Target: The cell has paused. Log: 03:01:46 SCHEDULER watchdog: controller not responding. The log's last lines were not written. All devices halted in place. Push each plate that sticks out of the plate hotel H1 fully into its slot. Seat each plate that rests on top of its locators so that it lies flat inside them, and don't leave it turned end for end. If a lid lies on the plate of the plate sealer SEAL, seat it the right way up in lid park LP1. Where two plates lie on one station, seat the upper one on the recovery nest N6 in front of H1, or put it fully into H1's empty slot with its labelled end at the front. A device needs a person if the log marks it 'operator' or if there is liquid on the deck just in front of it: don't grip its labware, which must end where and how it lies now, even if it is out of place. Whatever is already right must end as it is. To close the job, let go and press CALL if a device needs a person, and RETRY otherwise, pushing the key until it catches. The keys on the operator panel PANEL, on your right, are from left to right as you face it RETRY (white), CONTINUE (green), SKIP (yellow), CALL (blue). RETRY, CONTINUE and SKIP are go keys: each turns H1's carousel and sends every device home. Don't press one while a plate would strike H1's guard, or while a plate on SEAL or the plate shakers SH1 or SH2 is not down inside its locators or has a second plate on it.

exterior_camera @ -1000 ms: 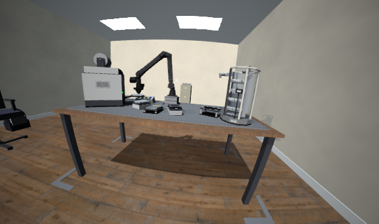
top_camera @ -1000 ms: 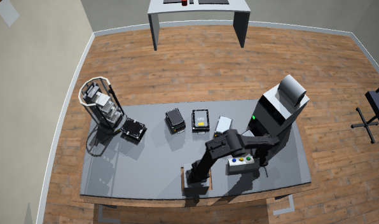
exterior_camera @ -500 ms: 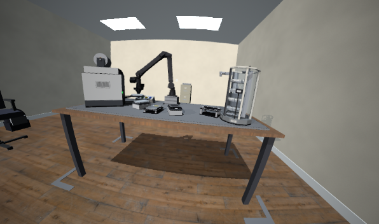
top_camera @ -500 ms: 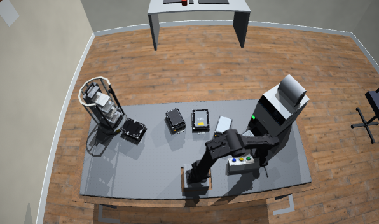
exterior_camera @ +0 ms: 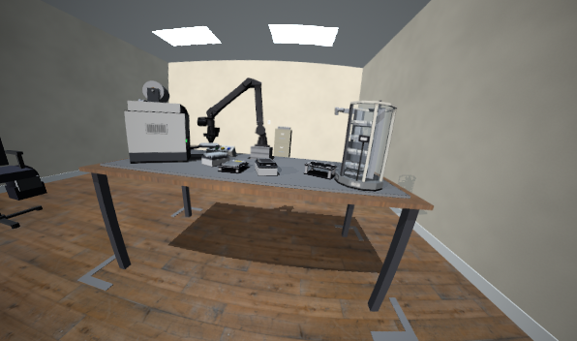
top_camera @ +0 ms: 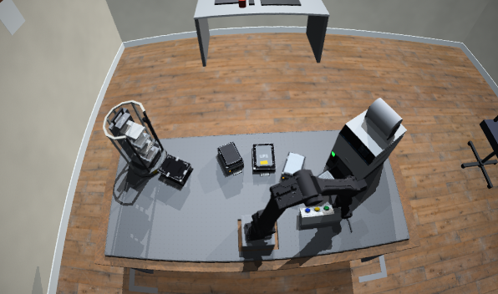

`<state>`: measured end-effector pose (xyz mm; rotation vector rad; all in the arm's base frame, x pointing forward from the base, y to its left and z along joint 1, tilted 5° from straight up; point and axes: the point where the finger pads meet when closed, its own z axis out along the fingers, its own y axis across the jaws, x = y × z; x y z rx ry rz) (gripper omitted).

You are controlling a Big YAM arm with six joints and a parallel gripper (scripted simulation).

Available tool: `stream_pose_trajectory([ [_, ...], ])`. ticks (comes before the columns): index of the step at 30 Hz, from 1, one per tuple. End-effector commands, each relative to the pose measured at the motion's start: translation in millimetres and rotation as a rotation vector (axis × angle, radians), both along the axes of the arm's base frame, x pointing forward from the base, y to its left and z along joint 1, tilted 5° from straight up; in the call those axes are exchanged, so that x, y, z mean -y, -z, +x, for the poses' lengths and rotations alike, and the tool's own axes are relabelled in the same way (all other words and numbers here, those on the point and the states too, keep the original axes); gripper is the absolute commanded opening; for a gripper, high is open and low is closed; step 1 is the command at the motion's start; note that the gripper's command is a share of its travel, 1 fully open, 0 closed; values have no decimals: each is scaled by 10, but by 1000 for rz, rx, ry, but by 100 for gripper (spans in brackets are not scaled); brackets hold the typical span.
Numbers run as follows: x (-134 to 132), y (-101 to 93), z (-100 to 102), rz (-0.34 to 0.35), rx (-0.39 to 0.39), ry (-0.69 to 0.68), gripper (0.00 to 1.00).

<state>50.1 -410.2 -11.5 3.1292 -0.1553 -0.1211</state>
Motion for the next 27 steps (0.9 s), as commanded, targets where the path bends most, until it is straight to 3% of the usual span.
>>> stream_pose_trajectory([
  [1,-9,89,-81,8,-2,4,0],
  [27,-17,146,-86,8,-2,4,0],
])
